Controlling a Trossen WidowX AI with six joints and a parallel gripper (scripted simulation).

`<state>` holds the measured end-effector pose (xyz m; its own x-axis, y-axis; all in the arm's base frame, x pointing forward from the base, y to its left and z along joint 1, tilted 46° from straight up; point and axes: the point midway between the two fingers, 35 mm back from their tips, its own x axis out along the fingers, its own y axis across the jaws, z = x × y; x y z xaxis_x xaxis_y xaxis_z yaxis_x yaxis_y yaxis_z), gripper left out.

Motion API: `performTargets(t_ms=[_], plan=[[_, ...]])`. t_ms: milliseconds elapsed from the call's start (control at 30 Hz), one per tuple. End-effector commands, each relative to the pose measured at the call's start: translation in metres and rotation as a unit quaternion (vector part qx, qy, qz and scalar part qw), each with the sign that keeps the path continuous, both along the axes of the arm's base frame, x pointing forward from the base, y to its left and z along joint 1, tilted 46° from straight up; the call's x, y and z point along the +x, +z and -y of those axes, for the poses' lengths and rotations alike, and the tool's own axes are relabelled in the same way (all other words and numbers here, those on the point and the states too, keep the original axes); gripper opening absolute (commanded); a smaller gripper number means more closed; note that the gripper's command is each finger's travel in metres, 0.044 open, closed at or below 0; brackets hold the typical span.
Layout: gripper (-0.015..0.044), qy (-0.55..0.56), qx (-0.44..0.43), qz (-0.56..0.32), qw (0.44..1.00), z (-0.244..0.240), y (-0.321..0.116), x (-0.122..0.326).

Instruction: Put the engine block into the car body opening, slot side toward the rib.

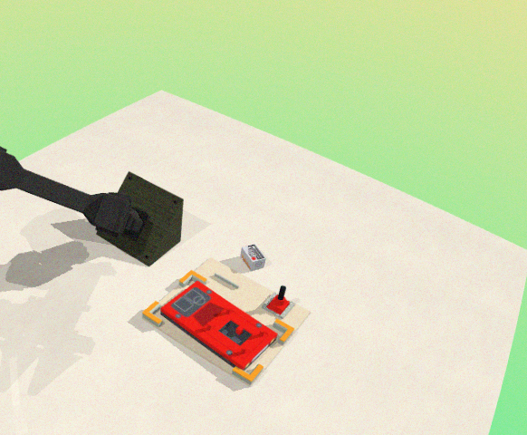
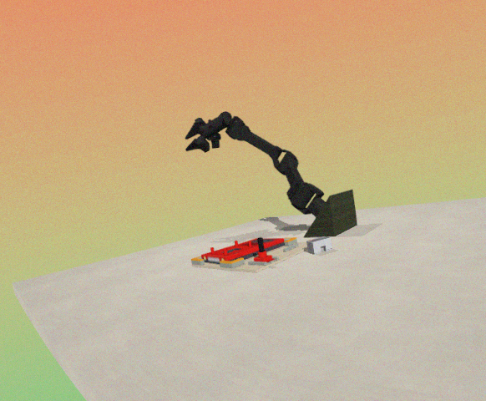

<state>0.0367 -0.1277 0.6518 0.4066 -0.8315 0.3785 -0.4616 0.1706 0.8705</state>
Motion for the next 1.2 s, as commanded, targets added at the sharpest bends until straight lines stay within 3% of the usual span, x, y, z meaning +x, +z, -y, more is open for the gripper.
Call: performTargets(t_ms=[0,133,500,1167], plan=[[0.0426,0.0,0.0,0.0,1.0,0.0,0.0,0.0],[0.044,0.009,-0.005,-0.018,1.0,-0.003,-0.002,0.016],[0.044,0.09,-0.037,-0.114,0.989,-0.032,-0.026,0.124],[0.044,0.189,-0.11,-0.384,0.897,-0.109,-0.142,0.298]])
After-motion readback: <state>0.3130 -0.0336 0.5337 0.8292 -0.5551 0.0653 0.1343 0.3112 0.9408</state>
